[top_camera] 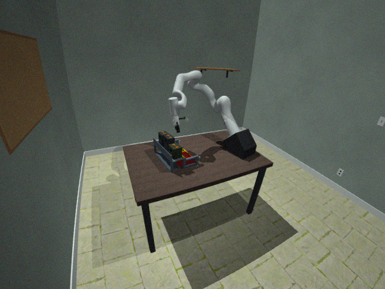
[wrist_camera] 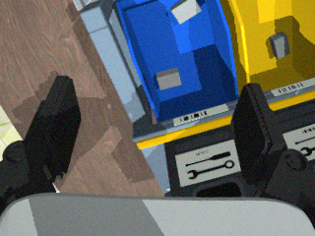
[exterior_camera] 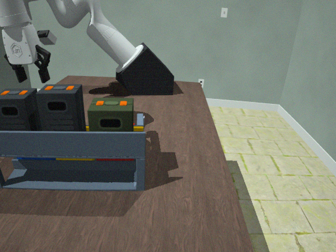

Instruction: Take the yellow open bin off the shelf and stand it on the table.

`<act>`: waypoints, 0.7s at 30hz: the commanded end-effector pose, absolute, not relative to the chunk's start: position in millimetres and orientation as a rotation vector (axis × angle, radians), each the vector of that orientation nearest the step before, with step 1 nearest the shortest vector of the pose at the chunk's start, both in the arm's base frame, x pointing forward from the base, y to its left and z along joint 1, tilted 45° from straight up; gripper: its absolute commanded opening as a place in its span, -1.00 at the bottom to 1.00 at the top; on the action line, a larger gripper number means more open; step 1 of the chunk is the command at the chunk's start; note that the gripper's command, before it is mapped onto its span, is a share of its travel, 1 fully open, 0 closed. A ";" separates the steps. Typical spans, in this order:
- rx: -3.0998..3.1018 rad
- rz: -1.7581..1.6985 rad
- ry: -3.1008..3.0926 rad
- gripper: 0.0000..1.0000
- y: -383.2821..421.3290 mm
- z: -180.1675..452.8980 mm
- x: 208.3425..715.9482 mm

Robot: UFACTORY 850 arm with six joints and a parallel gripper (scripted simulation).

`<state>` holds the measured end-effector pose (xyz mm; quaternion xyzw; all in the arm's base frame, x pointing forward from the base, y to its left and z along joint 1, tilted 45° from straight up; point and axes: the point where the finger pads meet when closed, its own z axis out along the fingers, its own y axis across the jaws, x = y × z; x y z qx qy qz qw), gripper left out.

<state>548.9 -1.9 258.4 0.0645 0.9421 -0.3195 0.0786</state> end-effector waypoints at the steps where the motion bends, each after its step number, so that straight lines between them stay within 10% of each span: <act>1: 0.193 -0.954 2.818 1.00 27.2 289.0 540.0; 21: 0.193 -0.953 2.818 1.00 64.0 327.3 527.5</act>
